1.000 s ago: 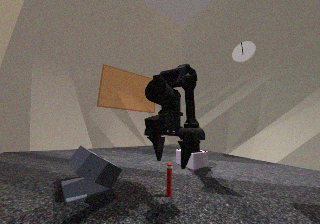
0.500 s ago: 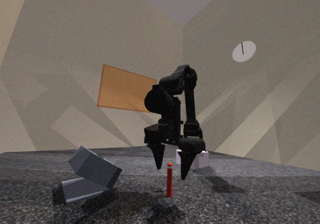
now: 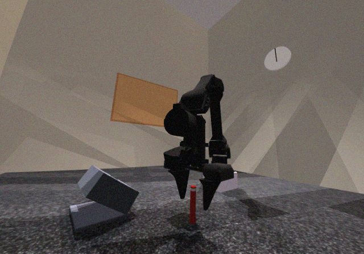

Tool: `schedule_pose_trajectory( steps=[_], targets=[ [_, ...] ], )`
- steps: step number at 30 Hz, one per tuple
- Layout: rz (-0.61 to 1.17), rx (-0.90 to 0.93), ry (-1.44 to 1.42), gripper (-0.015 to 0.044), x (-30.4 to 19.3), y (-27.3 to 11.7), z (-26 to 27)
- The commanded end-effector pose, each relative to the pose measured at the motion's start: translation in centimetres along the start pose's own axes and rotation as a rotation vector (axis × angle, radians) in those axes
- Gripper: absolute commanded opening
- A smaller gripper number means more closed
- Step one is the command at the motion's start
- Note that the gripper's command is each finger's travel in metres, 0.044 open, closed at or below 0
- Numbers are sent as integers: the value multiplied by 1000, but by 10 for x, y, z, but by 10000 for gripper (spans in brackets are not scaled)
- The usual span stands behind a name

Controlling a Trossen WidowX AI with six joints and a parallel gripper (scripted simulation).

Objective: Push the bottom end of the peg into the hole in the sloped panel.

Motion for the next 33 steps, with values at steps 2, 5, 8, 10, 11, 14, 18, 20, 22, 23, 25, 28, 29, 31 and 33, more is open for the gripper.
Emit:
schedule_pose_trajectory(
  steps=[2,5,8,10,11,14,18,20,22,23,25,28,29,31,33],
  targets=[
    [0,0,0,256,0,0,0],
    [0,0,0,177,0,0,0],
    [0,0,0,99,0,0,0],
    [0,0,0,46,0,0,0],
    [0,0,0,40,0,0,0],
    [0,0,0,20,0,0,0],
    [0,0,0,0,0,-1,0],
    [0,0,0,0,1,-5,0],
    [-1,0,0,0,1,-12,1],
    [-1,0,-1,0,2,-16,1],
    [-1,0,-1,0,2,-26,1],
    [-2,-1,-2,0,2,-41,1],
    [-2,-1,-2,0,2,-46,1],
    [-2,-1,-2,0,2,-56,1],
    [-2,-1,-2,0,2,-64,1]
  ],
)
Point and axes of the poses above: the point midway between the two fingers, 35 mm back from their tips, its own y axis out along the fingers, its own z axis across the jaws, x = y × z, the point moved 1 cm from there along -y, back along the fingers, and after that the axes turned 7 degrees about -y, right-handed, at the moved point
